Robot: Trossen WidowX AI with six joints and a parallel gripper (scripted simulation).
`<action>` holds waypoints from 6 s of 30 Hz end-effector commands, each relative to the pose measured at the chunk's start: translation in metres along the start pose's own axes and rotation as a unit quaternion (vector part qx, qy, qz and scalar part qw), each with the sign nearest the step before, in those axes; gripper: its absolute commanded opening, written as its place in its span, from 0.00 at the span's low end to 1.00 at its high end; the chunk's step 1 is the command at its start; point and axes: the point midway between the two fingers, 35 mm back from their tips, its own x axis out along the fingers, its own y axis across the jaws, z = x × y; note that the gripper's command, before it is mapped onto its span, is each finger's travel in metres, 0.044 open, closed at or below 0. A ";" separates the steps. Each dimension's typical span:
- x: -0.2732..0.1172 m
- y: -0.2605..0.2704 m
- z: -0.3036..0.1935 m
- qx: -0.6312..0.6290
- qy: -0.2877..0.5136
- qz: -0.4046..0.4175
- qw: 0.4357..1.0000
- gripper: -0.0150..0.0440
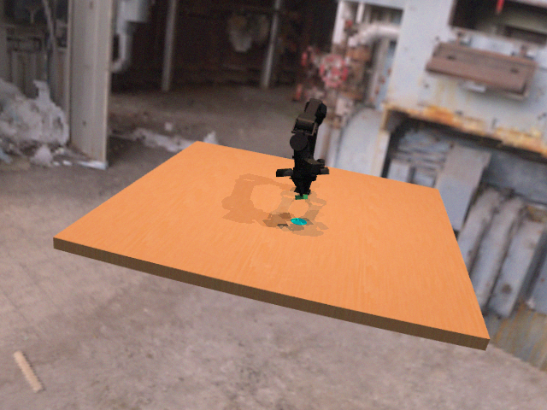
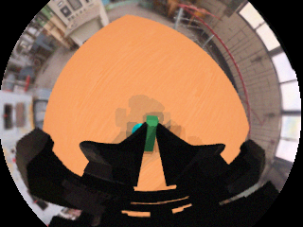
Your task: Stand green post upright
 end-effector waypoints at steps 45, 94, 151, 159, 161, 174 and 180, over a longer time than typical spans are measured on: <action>0.011 -0.020 0.007 0.044 -0.166 0.011 0.985 0.29; 0.002 -0.027 0.001 0.045 -0.316 0.024 0.947 0.29; -0.021 -0.010 -0.027 -0.004 -0.451 0.042 0.891 0.29; -0.024 -0.005 -0.033 -0.015 -0.466 0.044 0.884 0.29; -0.025 -0.004 -0.035 -0.017 -0.470 0.045 0.882 0.29; -0.030 0.006 -0.045 -0.037 -0.491 0.049 0.869 0.29; -0.033 0.011 -0.049 -0.046 -0.499 0.051 0.864 0.29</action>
